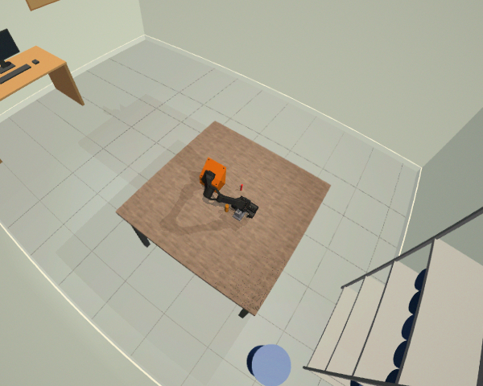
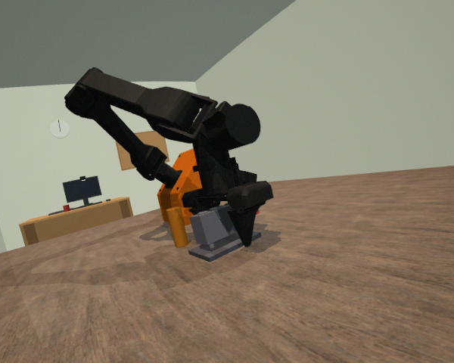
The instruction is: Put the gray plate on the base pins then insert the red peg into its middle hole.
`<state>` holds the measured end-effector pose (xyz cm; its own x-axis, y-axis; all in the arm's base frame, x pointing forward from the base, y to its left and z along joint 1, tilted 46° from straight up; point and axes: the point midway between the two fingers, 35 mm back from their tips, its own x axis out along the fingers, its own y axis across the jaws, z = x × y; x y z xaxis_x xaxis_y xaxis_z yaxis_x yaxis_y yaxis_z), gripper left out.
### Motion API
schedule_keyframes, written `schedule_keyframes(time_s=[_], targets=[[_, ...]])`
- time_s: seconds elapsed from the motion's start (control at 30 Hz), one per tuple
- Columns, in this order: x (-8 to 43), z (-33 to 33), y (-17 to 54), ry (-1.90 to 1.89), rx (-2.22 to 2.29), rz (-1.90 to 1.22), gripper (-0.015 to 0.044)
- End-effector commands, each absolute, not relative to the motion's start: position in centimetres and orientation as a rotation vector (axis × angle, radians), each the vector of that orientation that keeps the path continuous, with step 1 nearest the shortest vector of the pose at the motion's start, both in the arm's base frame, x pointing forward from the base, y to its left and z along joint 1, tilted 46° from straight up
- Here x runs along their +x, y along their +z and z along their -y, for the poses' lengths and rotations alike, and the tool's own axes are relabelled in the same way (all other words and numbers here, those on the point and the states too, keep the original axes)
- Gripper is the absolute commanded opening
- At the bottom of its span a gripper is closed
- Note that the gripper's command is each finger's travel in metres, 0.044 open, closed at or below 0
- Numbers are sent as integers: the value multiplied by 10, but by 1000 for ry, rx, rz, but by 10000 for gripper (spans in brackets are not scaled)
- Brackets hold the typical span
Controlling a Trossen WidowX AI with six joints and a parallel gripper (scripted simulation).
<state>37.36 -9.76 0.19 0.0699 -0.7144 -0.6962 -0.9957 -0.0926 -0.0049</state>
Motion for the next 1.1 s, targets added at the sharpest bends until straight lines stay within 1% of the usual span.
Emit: schedule_keyframes(time_s=[0.0, 0.37, 0.57, 0.6, 0.97, 1.0, 1.07], targets=[[375, 104, -3, 736, -1848, -1706, 0], [377, 104, -3, 736, -1848, -1706, 0], [371, 80, 20, 743, -1851, -1700, 0], [372, 91, 7, 757, -1845, -1715, 26], [372, 91, 7, 757, -1845, -1715, 315], [363, 92, 6, 776, -1834, -1739, 341], [363, 88, 7, 695, -1775, -1739, 394]])
